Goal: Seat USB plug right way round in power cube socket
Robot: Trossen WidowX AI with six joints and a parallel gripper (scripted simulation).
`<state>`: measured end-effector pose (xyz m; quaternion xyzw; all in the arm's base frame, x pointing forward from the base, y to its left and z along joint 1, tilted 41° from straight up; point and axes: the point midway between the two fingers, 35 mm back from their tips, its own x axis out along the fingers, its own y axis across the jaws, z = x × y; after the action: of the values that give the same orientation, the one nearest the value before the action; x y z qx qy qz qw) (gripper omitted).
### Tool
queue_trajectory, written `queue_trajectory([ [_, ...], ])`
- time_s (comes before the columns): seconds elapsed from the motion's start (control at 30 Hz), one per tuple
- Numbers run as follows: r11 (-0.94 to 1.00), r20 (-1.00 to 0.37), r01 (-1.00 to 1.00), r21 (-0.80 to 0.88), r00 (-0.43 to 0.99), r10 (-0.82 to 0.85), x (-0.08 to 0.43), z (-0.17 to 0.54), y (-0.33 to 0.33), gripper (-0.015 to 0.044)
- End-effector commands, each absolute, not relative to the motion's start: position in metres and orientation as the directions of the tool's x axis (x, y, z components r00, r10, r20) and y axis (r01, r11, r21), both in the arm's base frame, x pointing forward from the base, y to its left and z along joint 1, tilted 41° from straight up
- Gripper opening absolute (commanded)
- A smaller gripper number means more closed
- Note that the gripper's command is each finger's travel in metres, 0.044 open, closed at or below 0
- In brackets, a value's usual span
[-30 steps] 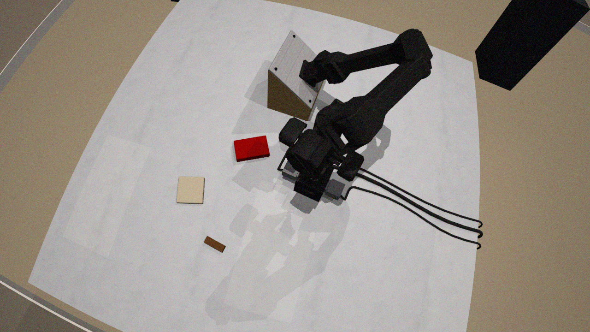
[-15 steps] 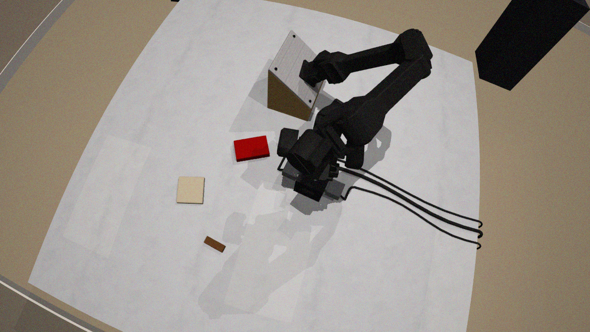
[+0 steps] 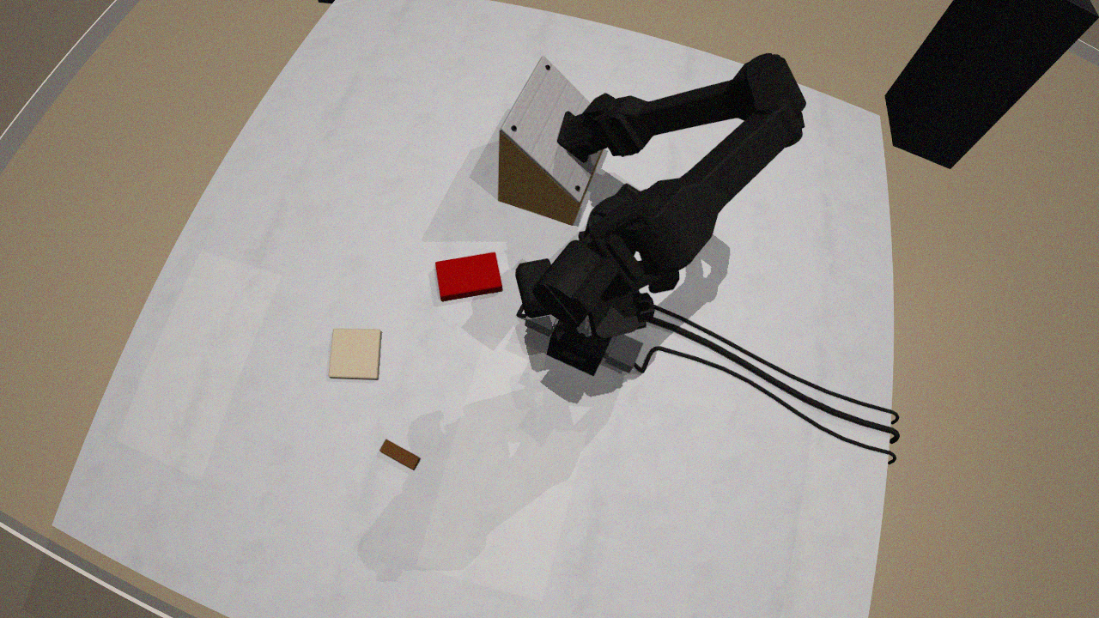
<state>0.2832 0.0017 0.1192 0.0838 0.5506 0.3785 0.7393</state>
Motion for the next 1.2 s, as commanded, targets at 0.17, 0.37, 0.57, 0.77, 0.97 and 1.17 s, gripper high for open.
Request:
queue_trajectory([
  [0.17, 0.616, -0.751, -0.653, 0.442, 0.107, 0.652, 0.283, 0.119, 0.0017, 0.0],
  [0.37, 0.539, -0.751, -0.762, 0.36, 0.107, 0.652, 0.283, 0.119, 0.0017, 0.0],
  [0.57, 0.449, -0.751, -0.852, 0.268, 0.107, 0.652, 0.283, 0.119, 0.0017, 0.0],
  [0.77, 0.347, -0.751, -0.922, 0.171, 0.107, 0.652, 0.283, 0.119, 0.0017, 0.0],
  [0.97, 0.238, -0.751, -0.969, 0.069, 0.107, 0.652, 0.283, 0.119, 0.0017, 0.0],
  [1.17, 0.209, -0.751, -0.977, 0.043, 0.107, 0.652, 0.283, 0.119, 0.0017, 0.0],
])
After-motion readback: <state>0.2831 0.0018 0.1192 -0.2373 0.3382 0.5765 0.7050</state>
